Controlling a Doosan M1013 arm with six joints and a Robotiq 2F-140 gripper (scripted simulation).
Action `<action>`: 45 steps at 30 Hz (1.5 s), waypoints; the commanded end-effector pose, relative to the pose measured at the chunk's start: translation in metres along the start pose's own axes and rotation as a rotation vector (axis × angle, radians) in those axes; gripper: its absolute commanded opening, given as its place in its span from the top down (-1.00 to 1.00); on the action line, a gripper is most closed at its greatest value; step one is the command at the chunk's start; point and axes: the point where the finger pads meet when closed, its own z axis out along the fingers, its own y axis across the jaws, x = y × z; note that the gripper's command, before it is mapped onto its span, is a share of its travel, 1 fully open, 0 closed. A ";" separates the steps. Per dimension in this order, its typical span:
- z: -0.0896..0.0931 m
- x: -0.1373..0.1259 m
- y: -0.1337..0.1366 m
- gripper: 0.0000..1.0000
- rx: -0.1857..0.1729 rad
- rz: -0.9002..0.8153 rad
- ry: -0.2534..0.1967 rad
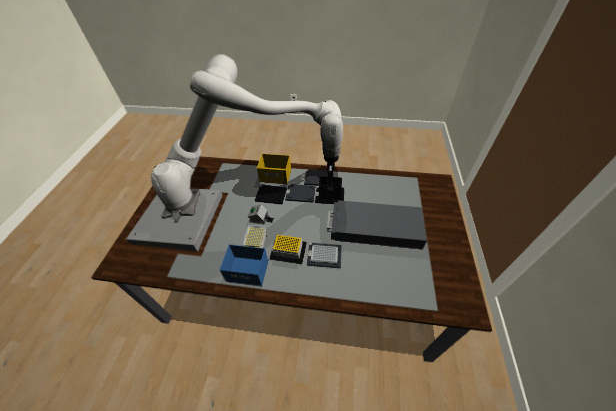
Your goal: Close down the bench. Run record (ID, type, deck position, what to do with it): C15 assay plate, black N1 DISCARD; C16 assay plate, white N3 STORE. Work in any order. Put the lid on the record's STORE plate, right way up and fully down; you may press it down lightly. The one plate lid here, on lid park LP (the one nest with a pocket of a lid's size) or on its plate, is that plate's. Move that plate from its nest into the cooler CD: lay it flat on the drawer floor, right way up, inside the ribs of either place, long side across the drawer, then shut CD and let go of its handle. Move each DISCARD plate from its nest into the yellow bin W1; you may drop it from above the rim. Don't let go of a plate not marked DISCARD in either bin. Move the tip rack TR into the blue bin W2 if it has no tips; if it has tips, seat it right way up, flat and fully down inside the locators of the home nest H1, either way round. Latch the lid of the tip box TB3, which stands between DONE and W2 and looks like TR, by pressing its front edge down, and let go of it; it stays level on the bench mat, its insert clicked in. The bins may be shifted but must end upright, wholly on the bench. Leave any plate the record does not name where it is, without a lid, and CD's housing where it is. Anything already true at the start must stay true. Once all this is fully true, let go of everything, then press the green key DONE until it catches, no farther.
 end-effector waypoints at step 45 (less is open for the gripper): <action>-0.035 -0.022 -0.009 1.00 0.000 0.033 0.000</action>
